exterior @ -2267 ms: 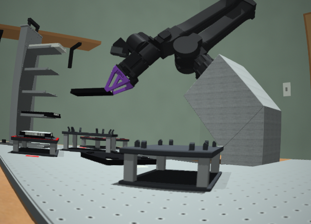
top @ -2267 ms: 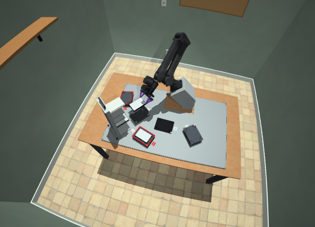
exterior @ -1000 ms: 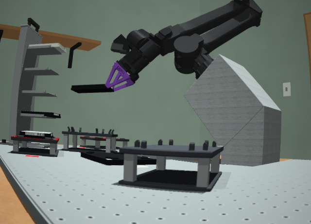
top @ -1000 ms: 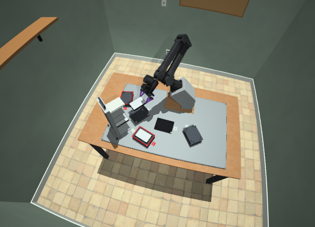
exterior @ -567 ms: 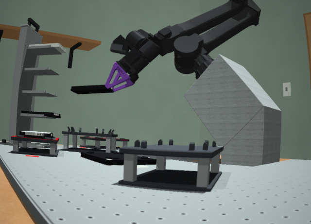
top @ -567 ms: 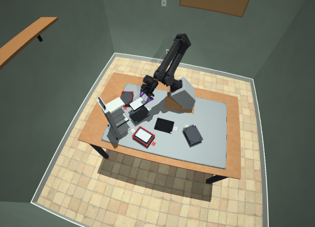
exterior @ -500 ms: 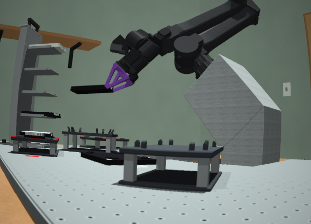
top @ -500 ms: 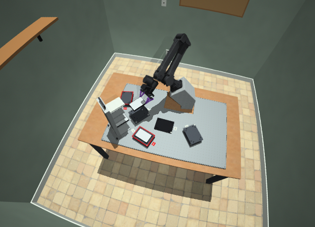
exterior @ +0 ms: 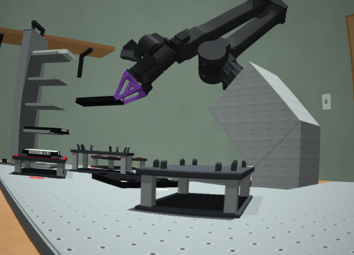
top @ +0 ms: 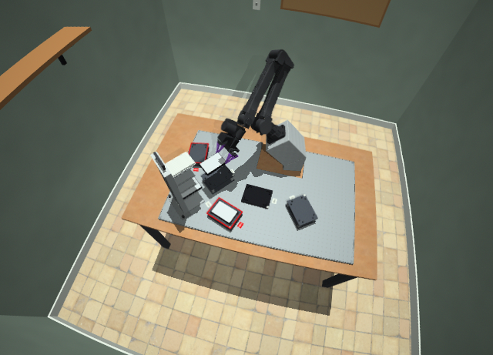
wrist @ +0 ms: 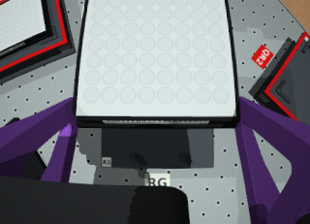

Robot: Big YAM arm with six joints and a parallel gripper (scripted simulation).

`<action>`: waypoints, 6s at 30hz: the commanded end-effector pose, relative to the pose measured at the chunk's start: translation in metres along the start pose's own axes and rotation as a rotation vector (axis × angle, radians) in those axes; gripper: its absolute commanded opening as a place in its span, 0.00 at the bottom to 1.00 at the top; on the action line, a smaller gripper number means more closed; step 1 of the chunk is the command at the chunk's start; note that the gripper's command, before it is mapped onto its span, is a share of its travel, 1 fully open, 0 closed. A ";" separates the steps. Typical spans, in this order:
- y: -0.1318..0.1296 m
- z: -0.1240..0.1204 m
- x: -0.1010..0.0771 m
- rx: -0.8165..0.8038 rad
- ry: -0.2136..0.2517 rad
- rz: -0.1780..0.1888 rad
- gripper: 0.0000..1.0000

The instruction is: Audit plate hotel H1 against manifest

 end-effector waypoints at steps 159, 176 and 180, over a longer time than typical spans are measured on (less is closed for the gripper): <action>0.006 0.099 0.088 0.026 -0.068 -0.015 0.86; 0.006 0.103 0.096 0.024 -0.068 -0.015 0.86; 0.009 0.095 0.093 0.017 -0.049 -0.007 0.86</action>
Point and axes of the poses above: the point where the finger pads meet when closed, its own x axis out along the fingers, its own y axis across the jaws, z = x × y, the point moved 7 cm from there along -x, back along the fingers, and after that the axes turned 10 degrees about x, right-handed, at the moved point
